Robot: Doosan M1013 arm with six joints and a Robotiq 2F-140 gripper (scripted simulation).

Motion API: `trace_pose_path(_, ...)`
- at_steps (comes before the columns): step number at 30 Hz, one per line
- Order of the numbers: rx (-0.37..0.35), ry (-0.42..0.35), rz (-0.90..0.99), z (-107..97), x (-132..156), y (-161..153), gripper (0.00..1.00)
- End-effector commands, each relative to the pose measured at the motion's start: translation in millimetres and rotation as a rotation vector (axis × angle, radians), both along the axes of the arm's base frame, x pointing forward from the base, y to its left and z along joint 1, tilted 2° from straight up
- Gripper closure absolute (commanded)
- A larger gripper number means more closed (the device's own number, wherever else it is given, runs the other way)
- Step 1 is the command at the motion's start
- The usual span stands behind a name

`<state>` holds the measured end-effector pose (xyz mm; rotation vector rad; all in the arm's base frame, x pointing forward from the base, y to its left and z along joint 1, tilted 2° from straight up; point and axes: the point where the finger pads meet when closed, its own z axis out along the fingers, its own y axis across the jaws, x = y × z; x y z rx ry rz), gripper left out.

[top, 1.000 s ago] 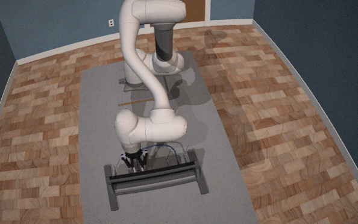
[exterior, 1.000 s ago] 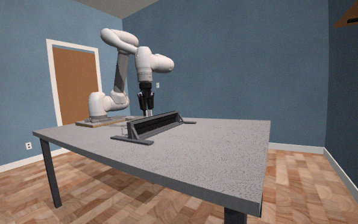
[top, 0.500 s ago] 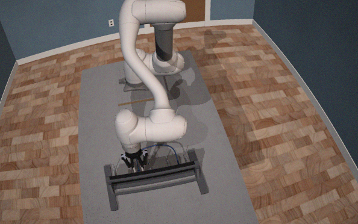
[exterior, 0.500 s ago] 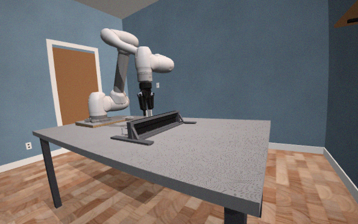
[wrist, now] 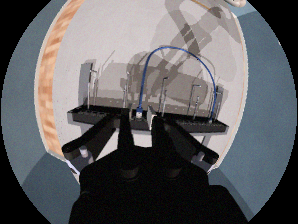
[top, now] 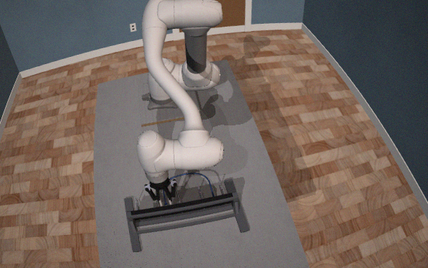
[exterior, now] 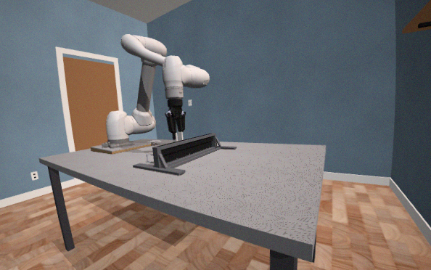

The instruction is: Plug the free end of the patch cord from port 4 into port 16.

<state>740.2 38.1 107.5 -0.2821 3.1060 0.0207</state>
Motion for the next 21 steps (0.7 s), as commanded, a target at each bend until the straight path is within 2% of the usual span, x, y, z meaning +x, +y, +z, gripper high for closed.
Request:
trace_pose_path(1,0.0,0.0,0.0,2,0,0,0.78)
trace_pose_path(9,0.0,0.0,0.0,13,0,0,0.78)
trace_pose_path(21,0.0,0.0,0.0,51,-2,-1,0.78)
